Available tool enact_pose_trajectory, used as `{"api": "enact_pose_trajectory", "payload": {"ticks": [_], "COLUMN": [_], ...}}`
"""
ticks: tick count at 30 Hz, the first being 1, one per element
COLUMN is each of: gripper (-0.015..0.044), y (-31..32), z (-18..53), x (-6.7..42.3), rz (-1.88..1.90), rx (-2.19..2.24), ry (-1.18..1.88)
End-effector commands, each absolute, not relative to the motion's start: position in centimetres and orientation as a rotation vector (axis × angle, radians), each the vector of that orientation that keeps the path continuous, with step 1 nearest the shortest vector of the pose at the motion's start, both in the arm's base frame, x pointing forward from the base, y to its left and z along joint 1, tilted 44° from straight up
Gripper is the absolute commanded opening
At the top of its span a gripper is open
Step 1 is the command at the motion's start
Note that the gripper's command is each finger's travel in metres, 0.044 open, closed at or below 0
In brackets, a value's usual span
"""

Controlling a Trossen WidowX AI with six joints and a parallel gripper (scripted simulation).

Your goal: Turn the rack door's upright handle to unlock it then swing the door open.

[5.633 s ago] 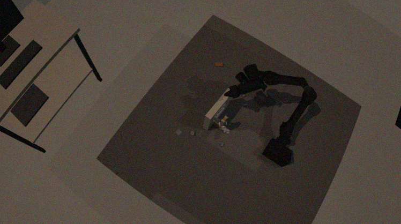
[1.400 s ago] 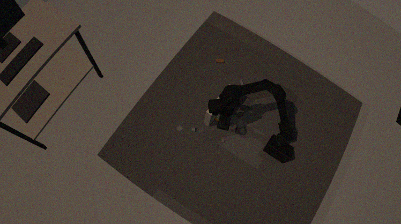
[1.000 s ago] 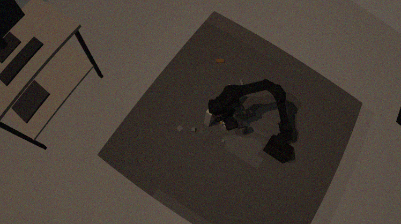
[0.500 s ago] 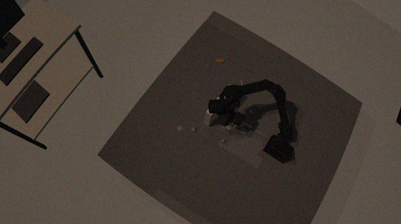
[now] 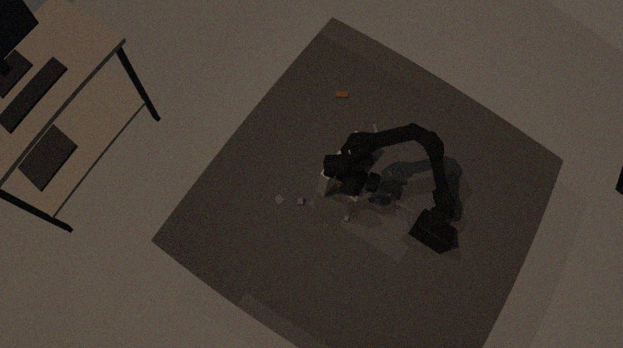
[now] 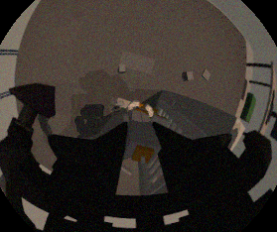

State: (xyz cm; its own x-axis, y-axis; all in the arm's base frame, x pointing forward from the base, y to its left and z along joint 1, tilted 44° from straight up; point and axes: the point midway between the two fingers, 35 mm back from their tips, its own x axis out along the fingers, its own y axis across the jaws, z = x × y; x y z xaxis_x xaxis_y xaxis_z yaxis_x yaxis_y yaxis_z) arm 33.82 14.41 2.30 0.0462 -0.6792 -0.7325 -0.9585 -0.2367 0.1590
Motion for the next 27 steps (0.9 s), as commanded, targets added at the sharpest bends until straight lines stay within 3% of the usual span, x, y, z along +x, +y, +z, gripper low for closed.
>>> {"api": "enact_pose_trajectory", "payload": {"ticks": [1,10,20,27], "gripper": [0.0025,0.0025,0.0287,0.0297], "y": [14.06,14.06,14.06,14.06], "z": [2.23,2.23,2.23,2.23], "x": [33.92,33.92,33.92,33.93], "rz": [1.036,1.036,1.036,0.812], "rx": [-1.984,-1.984,-1.984,-1.84], "ry": [1.655,1.655,1.655,1.689]}}
